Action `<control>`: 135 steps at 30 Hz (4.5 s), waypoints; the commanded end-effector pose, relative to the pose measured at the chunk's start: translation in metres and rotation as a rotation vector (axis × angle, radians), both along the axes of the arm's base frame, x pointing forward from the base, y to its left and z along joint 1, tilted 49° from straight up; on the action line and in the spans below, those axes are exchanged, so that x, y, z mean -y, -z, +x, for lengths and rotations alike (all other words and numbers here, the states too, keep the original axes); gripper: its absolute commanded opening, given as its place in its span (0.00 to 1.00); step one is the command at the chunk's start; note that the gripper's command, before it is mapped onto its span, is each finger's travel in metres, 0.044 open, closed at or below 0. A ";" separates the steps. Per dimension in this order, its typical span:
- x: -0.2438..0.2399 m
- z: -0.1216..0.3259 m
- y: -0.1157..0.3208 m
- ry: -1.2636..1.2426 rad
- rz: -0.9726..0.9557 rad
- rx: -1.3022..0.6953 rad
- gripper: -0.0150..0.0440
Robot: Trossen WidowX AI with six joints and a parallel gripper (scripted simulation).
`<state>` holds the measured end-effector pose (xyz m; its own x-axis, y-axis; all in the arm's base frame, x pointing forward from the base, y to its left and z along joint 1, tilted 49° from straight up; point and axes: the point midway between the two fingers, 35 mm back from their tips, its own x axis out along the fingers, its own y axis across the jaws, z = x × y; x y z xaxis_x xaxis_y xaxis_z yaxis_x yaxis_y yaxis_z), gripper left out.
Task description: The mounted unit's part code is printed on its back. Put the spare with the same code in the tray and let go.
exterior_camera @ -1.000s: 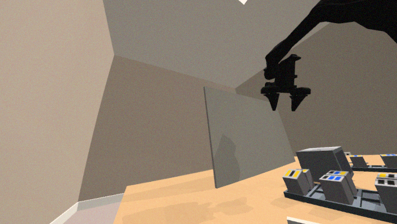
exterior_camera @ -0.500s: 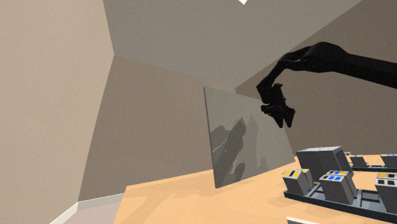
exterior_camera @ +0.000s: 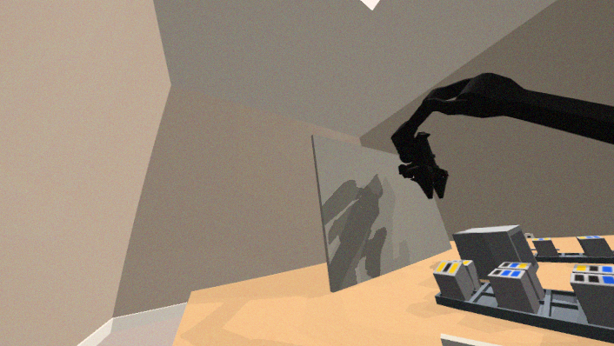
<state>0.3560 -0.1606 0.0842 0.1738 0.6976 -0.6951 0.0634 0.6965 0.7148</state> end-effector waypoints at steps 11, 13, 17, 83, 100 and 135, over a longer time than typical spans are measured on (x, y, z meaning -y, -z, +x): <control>-0.064 -0.022 -0.044 -0.353 -0.071 0.329 1.00; -0.087 -0.035 -0.056 -0.479 -0.093 0.452 1.00; -0.129 -0.064 -0.073 -0.716 -0.131 0.690 1.00; -0.245 -0.100 -0.027 -1.062 -0.184 1.049 0.76; -0.266 -0.099 -0.010 -1.058 -0.180 1.054 0.76; -0.272 -0.099 -0.007 -1.060 -0.178 1.062 0.25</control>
